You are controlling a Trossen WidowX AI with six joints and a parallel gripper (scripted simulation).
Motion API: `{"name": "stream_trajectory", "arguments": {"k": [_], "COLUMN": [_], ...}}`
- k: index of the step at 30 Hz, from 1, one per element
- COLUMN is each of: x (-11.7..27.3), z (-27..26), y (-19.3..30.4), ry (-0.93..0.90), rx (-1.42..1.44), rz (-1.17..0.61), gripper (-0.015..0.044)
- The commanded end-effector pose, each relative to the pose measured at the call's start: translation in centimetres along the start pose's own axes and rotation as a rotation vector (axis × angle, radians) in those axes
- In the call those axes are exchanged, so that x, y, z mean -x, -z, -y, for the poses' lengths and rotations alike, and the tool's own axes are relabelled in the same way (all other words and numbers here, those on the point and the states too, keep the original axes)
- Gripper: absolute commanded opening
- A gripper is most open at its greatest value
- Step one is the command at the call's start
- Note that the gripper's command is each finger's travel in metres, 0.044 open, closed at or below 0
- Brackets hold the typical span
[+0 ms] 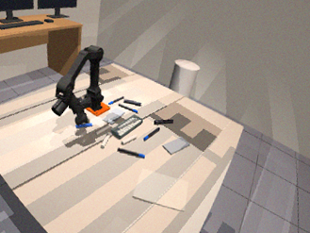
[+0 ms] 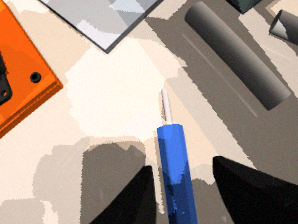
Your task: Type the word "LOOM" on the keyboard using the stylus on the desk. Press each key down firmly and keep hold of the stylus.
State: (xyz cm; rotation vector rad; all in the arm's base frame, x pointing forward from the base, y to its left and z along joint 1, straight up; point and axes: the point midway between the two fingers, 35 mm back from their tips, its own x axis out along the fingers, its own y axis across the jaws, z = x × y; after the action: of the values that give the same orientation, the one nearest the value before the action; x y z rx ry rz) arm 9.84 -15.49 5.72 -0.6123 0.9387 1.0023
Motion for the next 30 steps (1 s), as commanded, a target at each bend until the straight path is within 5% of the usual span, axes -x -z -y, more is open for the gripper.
{"name": "stream_trajectory", "arguments": {"k": [1,30], "x": [-0.4,-2.3], "z": [-0.1,-0.1], "y": [0.2,1.2], "ry": [-0.003,-0.003], "rx": [0.002,0.002], "rz": [0.007,0.007], "gripper": [0.015,0.015]}}
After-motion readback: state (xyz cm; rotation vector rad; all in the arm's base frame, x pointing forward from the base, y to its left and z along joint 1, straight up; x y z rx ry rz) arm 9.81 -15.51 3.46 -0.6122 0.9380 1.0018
